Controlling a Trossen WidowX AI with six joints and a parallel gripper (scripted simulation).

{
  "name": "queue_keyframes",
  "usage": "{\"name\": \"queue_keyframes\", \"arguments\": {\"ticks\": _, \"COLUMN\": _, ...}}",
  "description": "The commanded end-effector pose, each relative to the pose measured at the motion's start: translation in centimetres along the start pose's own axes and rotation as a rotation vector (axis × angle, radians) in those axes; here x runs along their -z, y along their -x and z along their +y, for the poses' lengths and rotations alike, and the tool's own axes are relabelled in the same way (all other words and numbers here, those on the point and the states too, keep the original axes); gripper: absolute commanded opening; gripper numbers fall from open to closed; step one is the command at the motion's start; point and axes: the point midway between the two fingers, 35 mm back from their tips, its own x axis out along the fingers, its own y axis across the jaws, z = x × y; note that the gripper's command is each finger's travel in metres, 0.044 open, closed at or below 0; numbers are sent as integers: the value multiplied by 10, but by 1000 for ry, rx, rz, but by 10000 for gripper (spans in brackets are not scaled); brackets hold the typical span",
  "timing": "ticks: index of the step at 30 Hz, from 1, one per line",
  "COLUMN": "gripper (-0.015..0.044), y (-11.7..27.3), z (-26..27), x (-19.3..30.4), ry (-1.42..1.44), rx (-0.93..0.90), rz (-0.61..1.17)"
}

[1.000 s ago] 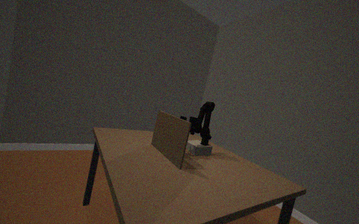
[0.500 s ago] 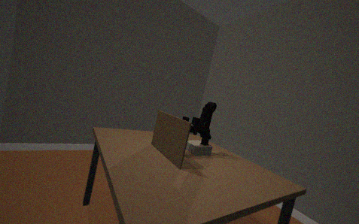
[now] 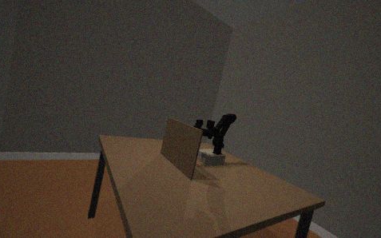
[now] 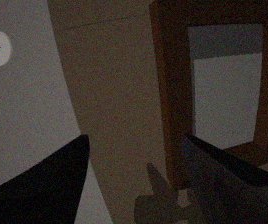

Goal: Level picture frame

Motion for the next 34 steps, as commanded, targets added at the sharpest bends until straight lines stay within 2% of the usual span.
{"name": "queue_keyframes", "arguments": {"ticks": 1, "gripper": 260, "y": 10, "z": 26, "x": 2, "ry": -44, "rx": -7, "rz": 3}}
{"name": "queue_keyframes", "arguments": {"ticks": 12, "gripper": 260, "y": 69, "z": 78, "x": 1, "ry": -142, "rx": -5, "rz": 2}}
{"name": "queue_keyframes", "arguments": {"ticks": 34, "gripper": 260, "y": 70, "z": 79, "x": 1, "ry": -144, "rx": -5, "rz": 2}}
